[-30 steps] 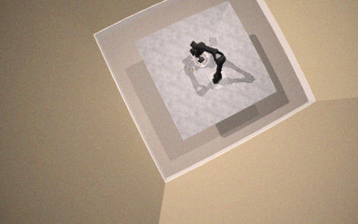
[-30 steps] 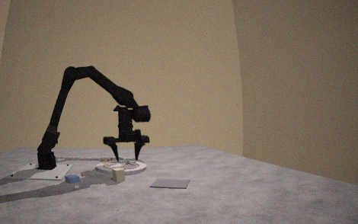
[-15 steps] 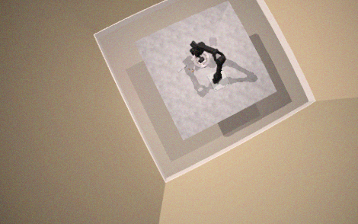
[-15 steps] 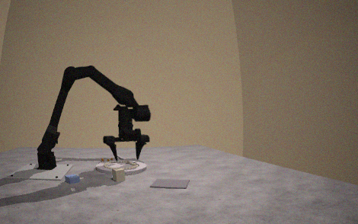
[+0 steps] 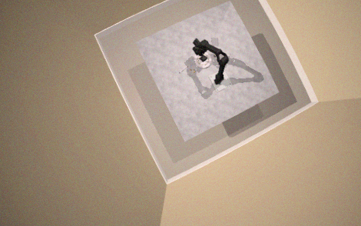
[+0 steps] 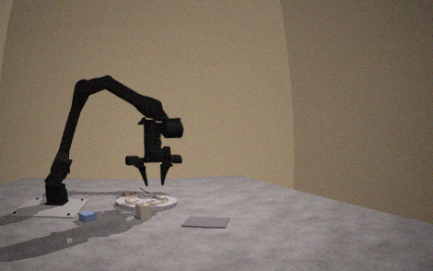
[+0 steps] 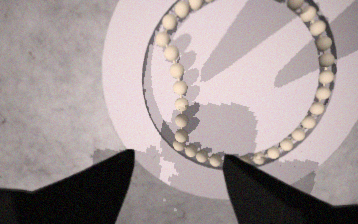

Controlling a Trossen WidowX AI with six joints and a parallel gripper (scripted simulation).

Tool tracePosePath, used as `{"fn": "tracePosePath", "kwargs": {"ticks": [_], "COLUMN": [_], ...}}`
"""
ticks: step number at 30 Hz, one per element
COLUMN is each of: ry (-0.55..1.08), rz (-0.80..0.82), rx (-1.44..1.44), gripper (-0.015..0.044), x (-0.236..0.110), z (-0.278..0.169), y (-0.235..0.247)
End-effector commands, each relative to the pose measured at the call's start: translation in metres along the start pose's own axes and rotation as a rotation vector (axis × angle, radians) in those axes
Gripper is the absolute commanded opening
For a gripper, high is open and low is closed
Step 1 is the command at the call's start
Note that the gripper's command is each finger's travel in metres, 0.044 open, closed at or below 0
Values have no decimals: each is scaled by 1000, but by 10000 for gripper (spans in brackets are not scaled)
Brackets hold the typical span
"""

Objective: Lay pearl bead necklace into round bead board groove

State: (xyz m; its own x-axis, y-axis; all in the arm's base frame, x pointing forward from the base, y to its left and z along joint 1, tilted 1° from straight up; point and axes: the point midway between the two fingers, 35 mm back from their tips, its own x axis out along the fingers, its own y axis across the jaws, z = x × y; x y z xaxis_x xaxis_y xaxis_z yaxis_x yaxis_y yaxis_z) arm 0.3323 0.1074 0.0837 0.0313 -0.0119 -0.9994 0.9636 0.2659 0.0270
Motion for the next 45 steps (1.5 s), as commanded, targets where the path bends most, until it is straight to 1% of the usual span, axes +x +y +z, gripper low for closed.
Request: {"fn": "tracePosePath", "kwargs": {"ticks": [1,4,5,8,27,34,38,39,45], "ry": [0,0,0,0,0,0,0,0,0], "rz": [-4,-4,3,2,-3,-4,1,1,1], "rx": [9,9,4,4,9,9,6,6,6], "gripper": [120,120,120,120,120,120,15,0,0], "x": [2,12,3,5,35,36,33,33,33], "z": [1,1,1,1,1,1,1,1,1], "y": [-1,-1,0,0,-1,-1,-1,-1,-1]}}
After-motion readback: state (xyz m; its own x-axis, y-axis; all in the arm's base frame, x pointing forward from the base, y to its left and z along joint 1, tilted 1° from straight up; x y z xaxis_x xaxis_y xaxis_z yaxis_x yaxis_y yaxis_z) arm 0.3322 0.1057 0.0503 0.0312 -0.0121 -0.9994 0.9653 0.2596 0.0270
